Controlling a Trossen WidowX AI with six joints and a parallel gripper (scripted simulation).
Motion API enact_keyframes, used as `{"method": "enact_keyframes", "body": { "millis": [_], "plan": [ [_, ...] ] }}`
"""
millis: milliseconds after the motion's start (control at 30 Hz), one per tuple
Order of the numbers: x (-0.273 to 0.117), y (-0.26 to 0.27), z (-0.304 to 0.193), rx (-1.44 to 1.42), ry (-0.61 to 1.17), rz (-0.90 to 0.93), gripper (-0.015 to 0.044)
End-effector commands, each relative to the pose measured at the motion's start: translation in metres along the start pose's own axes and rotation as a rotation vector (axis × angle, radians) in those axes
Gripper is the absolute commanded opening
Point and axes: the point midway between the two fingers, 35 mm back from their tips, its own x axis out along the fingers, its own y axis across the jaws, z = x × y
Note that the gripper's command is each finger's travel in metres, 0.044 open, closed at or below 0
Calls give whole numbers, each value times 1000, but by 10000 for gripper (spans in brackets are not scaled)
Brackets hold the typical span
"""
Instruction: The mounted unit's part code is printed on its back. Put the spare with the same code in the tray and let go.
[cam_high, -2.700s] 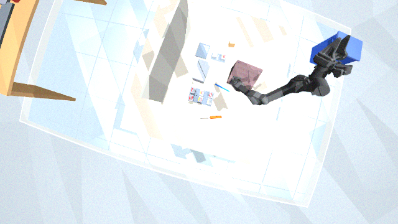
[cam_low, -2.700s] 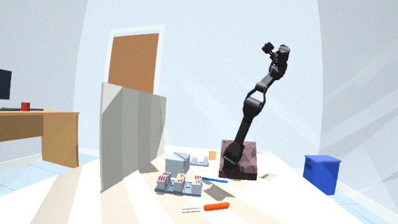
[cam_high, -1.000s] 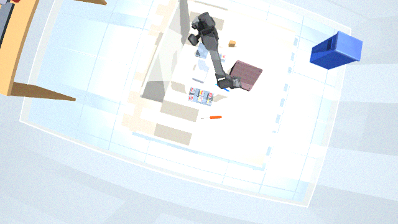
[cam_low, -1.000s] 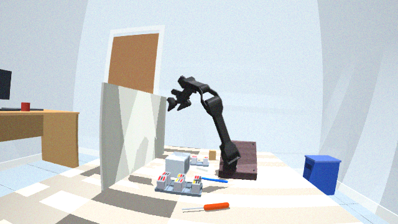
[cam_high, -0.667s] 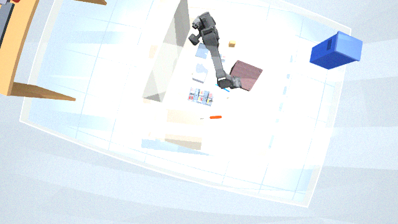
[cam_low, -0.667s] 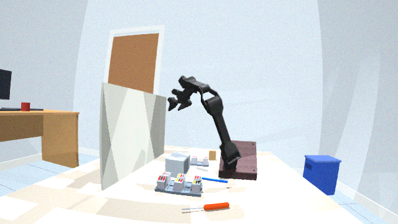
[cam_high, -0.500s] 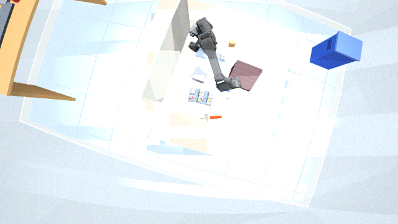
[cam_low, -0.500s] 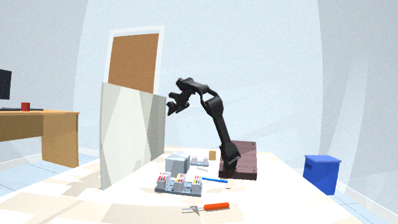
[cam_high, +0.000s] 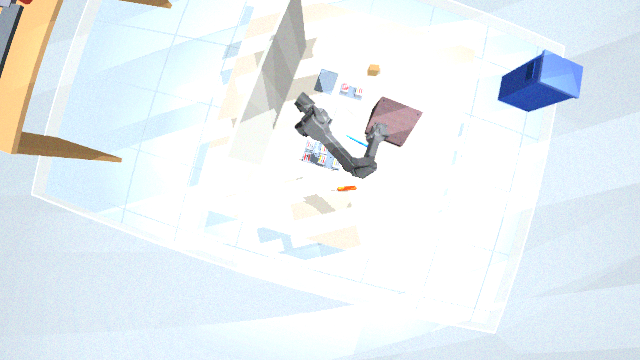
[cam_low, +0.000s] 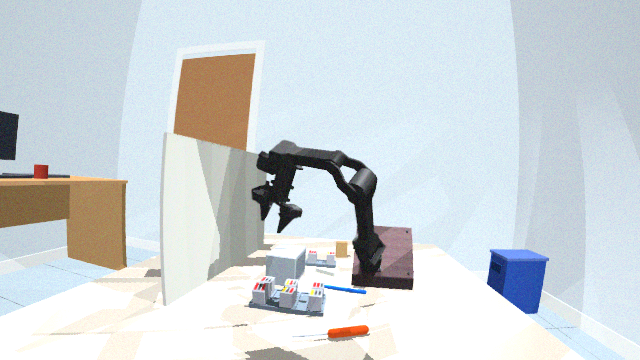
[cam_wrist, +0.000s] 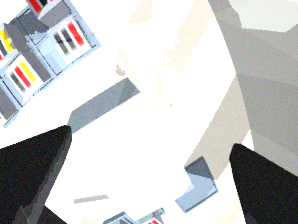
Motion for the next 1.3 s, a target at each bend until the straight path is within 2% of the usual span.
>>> {"method": "enact_keyframes", "body": {
  "millis": [0,167,400,567,600,1267],
  "plan": [
    [15,72,13,-362,6,147,440],
    [23,134,12,-689,-17,281,440],
    [23,136,12,-698,-18,285,440],
    [48,138,10,-698,-17,284,309],
    [55,139,9,-699,-18,284,300],
    [80,142,6,-700,-15,283,300]
  ]
}}
